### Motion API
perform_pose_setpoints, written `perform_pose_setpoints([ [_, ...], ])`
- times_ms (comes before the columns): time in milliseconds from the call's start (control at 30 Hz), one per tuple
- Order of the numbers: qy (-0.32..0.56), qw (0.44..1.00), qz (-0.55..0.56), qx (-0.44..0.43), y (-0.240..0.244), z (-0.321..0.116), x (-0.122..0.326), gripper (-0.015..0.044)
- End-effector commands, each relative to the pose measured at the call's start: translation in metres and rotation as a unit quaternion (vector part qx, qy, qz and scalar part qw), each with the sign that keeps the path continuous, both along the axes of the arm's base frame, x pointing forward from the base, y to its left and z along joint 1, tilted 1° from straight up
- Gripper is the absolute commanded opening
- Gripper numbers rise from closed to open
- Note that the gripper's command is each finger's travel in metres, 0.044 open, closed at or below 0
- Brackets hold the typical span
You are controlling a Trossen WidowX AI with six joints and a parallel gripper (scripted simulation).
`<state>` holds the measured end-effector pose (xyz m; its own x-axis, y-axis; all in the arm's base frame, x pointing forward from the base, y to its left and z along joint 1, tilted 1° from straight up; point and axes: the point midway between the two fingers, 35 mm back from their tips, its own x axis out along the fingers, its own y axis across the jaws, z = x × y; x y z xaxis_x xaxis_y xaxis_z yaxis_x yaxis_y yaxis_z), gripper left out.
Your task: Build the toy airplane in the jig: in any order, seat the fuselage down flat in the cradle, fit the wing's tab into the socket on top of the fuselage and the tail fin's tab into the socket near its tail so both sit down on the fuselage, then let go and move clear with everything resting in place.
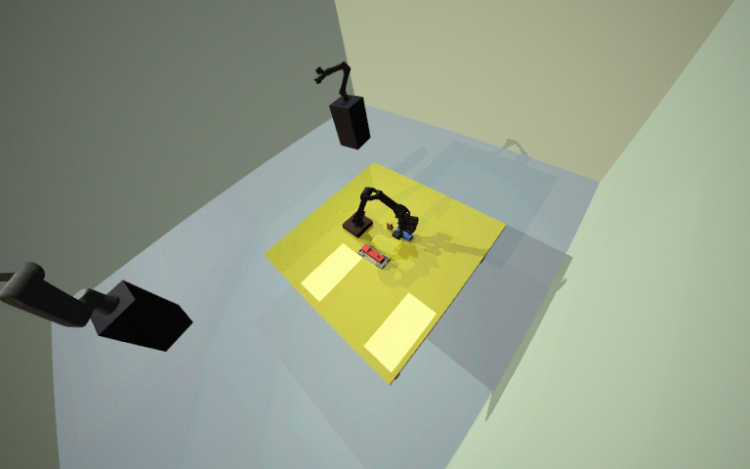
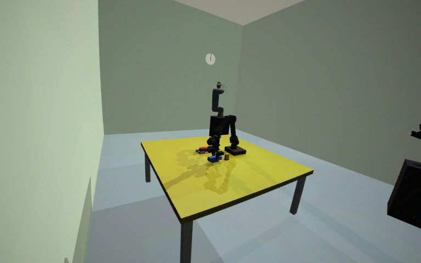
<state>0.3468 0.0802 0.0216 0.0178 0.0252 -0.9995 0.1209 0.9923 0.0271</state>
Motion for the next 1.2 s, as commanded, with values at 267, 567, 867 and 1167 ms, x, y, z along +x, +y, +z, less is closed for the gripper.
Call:
perform_pose_setpoints([
  [267,-0.03,0.999,0.016,0.014,0.006,0.018,0.008,0.0],
  [567,-0.031,0.999,0.017,0.014,0.007,0.042,0.011,0.0],
  [867,-0.021,1.0,0.011,0.01,0.004,0.069,0.01,0.0],
  [1167,-0.011,1.0,0.005,0.006,0.001,0.097,0.006,0.0],
])
